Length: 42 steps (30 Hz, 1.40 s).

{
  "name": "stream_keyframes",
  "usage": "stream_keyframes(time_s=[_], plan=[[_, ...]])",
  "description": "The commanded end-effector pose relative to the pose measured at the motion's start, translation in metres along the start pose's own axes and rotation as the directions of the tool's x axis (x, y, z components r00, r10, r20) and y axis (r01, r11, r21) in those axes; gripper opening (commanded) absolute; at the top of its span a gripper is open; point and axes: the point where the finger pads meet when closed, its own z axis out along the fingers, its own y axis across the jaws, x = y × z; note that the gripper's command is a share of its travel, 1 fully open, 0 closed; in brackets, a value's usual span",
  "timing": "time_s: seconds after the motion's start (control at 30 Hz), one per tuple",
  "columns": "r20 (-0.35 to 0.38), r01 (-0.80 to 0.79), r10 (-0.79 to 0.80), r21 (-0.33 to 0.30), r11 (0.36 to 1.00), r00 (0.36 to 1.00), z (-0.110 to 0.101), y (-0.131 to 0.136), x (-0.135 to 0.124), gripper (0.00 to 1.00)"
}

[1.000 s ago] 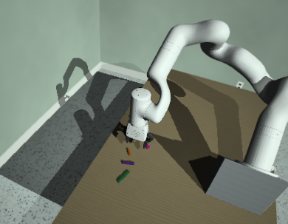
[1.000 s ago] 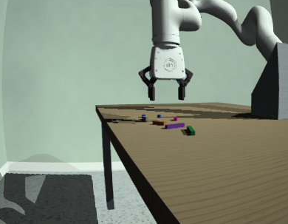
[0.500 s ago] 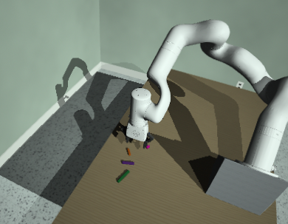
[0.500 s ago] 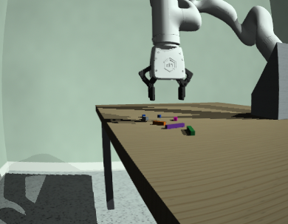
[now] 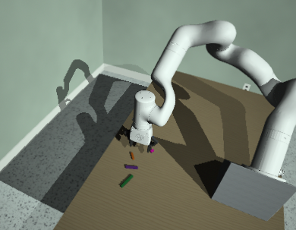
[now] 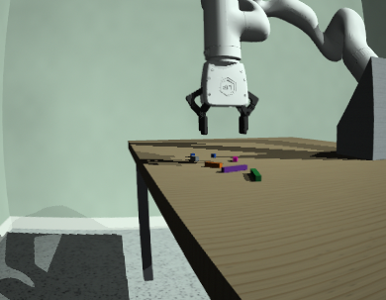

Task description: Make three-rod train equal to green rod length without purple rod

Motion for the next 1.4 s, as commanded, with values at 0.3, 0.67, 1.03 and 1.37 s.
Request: stream_keyframes(time_s=[0.3, 0.67, 1.03, 1.37], plan=[[0.000, -0.001, 0.001, 0.002, 1.000, 1.000, -0.0008, -0.0008, 0.0000, 1.00], [0.000, -0.001, 0.001, 0.002, 1.000, 1.000, -0.0008, -0.0008, 0.0000, 1.00], [0.000, -0.001, 0.001, 0.002, 1.000, 1.000, -0.0008, -0.0008, 0.0000, 1.00], [0.000, 0.009, -0.009, 0.002, 1.000, 1.000, -0.0008, -0.0008, 0.0000, 1.00]])
